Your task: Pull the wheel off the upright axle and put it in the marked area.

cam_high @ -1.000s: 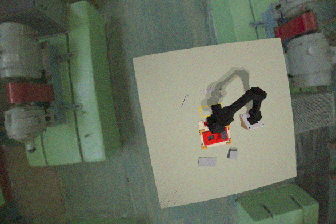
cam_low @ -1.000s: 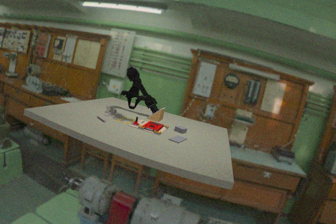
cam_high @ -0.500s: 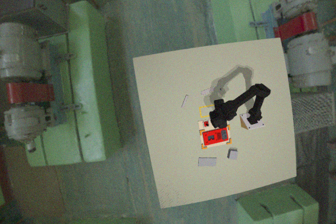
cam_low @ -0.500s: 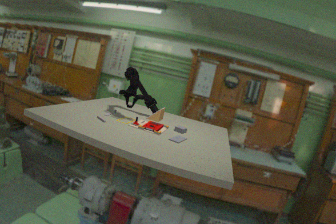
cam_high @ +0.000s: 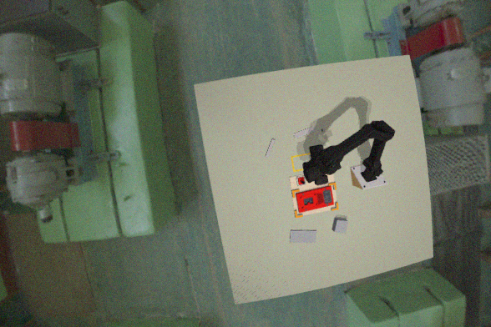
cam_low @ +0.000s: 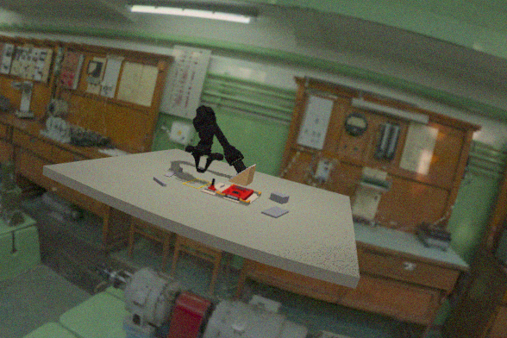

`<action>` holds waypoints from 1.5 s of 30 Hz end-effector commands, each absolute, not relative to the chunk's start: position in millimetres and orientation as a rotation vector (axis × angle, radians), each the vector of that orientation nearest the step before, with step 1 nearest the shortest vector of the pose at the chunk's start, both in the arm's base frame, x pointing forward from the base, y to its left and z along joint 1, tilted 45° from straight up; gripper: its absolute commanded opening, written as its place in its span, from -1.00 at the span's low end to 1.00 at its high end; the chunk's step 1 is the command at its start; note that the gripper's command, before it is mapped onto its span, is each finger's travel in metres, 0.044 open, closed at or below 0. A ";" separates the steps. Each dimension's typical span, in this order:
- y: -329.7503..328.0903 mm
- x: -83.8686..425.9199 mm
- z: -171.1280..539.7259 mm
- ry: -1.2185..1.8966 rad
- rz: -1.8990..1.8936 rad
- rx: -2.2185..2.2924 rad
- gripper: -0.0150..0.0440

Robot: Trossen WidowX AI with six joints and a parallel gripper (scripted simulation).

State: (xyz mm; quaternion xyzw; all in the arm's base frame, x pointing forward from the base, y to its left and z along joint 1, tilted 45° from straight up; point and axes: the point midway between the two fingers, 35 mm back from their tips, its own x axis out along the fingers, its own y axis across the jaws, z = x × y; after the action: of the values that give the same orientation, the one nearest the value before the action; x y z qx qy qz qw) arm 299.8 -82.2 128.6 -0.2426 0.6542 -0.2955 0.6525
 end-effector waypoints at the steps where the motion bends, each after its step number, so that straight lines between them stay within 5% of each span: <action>1: -97.9 298.4 114.6 1.489 -0.676 -0.555 -0.49; 14: -129.6 293.1 85.6 1.487 -0.682 -0.560 -0.49; 25: -125.3 293.7 88.9 1.491 -0.679 -0.553 0.49; 36: -83.4 296.0 129.5 1.489 -0.679 -0.558 0.53; 41: -57.8 273.9 126.0 1.485 -0.662 -0.555 0.97; 45: -31.0 241.6 129.8 1.493 -0.665 -0.554 1.00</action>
State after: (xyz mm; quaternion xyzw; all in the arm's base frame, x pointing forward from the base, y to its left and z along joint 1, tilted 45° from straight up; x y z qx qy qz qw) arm 265.3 -48.9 127.6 -0.2447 0.6541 -0.2929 0.6531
